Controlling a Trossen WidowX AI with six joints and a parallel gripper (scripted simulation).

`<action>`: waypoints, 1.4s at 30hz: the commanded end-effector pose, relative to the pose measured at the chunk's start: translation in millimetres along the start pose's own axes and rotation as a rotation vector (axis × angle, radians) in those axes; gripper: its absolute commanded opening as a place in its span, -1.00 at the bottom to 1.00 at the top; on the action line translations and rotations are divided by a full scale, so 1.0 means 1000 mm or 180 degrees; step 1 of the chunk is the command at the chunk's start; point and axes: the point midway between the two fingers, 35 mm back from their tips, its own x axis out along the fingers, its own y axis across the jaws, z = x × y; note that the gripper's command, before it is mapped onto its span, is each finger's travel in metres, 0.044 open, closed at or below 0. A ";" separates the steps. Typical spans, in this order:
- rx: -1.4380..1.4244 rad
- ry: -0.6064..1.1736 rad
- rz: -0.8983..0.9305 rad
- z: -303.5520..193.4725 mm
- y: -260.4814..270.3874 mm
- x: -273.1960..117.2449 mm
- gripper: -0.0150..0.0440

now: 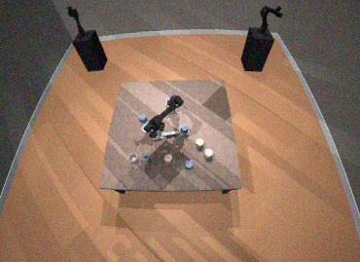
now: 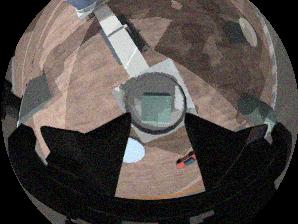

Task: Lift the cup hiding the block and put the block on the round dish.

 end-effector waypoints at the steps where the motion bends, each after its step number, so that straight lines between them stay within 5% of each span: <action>1: 0.0016 -0.0011 0.0007 0.001 0.000 0.007 0.39; 17: 0.0013 -0.0017 0.0004 0.001 0.001 0.031 0.39; 21: 0.0013 -0.0017 0.0004 0.001 0.001 0.031 0.03; 28: 0.0013 -0.0017 0.0004 0.001 0.001 0.031 -0.12; 32: 0.0014 -0.0014 0.0002 0.001 -0.001 0.023 -0.48; 42: 0.0016 -0.0004 -0.0001 -0.001 -0.003 -0.034 -0.49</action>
